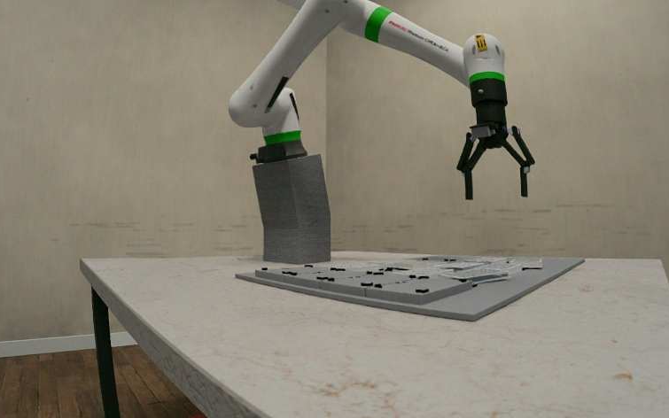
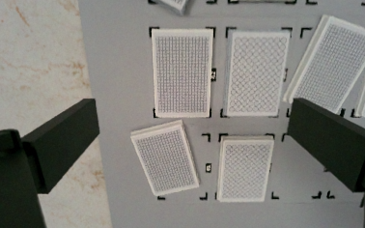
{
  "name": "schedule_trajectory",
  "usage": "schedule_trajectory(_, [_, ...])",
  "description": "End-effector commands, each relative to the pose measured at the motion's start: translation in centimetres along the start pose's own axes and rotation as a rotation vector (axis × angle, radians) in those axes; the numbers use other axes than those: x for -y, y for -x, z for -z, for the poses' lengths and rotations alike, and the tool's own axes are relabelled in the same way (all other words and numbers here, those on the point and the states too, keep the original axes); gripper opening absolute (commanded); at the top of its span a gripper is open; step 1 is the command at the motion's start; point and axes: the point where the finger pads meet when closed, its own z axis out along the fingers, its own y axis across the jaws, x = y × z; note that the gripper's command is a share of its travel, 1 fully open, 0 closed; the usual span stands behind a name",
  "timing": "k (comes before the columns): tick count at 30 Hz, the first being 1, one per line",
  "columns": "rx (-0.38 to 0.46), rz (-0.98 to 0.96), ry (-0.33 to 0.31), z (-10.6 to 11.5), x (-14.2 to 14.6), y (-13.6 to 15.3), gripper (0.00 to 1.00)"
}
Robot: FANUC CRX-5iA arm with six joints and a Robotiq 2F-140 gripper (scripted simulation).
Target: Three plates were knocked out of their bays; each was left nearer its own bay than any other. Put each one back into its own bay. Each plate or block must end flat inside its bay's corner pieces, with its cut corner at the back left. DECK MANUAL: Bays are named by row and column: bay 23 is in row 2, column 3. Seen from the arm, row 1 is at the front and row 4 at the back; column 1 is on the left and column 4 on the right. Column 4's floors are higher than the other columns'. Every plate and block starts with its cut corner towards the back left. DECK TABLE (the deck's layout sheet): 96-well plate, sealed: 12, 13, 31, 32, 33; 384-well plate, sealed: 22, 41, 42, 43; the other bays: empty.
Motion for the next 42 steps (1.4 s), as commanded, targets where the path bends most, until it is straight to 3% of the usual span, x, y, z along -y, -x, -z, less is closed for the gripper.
schedule_trajectory(1, [0.000,0.000,-0.002,0.1,0.1,1.0,1.00])
schedule_trajectory(29, [0.000,0.000,-0.002,0.1,0.1,10.6,1.00])
schedule_trajectory(42, [0.000,0.000,-0.002,0.1,0.1,10.6,1.00])
